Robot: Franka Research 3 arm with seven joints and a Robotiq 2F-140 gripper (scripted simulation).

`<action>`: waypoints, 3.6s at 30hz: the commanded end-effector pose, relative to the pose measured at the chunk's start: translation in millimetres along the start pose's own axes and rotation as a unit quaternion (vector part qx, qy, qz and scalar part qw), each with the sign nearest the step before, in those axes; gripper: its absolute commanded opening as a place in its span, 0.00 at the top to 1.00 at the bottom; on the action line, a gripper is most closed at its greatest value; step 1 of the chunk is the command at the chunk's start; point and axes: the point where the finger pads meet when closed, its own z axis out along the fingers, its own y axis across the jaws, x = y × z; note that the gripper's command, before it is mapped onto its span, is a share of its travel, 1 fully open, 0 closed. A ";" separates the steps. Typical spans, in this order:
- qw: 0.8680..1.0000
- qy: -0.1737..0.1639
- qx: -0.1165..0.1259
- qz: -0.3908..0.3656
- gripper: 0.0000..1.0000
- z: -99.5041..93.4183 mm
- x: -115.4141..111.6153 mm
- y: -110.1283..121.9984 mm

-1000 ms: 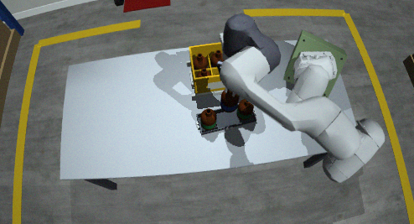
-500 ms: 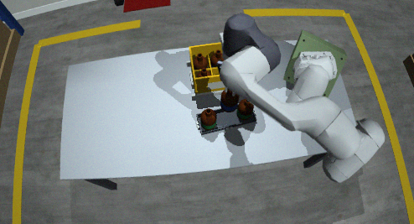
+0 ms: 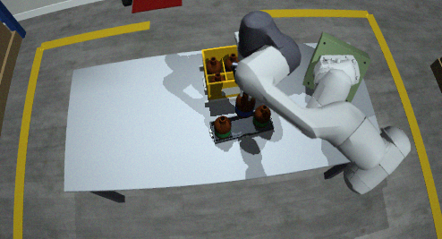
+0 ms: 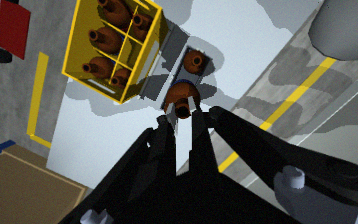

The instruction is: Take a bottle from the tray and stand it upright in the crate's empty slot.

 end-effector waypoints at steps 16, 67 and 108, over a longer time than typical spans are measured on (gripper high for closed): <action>1.000 0.000 0.000 0.001 1.00 -8.7 0.7 0.7; 1.000 0.000 0.000 0.001 1.00 -8.7 3.8 -1.8; 1.000 0.000 0.000 0.001 1.00 -8.7 53.1 -39.9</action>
